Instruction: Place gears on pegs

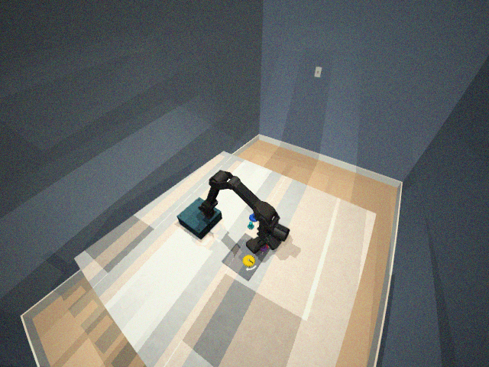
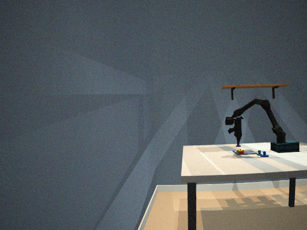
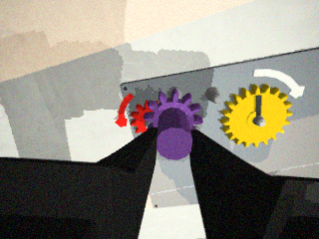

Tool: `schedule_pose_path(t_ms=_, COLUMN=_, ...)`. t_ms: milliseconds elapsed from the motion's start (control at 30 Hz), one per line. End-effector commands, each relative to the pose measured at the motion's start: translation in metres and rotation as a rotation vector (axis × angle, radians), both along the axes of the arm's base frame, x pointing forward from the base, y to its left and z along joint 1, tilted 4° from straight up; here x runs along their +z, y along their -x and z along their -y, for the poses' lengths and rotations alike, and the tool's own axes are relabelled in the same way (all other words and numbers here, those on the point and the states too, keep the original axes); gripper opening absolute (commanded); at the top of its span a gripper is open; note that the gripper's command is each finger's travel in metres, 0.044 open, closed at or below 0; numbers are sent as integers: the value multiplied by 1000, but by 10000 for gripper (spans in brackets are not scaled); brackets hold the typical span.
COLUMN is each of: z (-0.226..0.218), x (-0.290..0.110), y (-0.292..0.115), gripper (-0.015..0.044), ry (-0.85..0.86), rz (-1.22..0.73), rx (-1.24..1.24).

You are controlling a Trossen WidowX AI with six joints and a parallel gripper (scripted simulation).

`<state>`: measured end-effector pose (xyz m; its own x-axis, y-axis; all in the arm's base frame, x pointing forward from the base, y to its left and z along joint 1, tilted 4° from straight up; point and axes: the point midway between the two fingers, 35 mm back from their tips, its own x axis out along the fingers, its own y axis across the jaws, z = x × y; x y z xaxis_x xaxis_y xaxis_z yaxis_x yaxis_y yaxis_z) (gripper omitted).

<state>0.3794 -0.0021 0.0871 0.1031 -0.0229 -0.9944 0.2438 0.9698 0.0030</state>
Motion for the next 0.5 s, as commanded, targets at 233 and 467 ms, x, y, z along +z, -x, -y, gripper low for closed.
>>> schedule_pose_path(t_ms=233, z=4, x=-1, y=-2, gripper=0, ry=-2, rz=-1, rx=6)
schedule_pose_path(t_ms=467, z=4, x=-1, y=-2, gripper=0, ry=-2, rz=-1, rx=6)
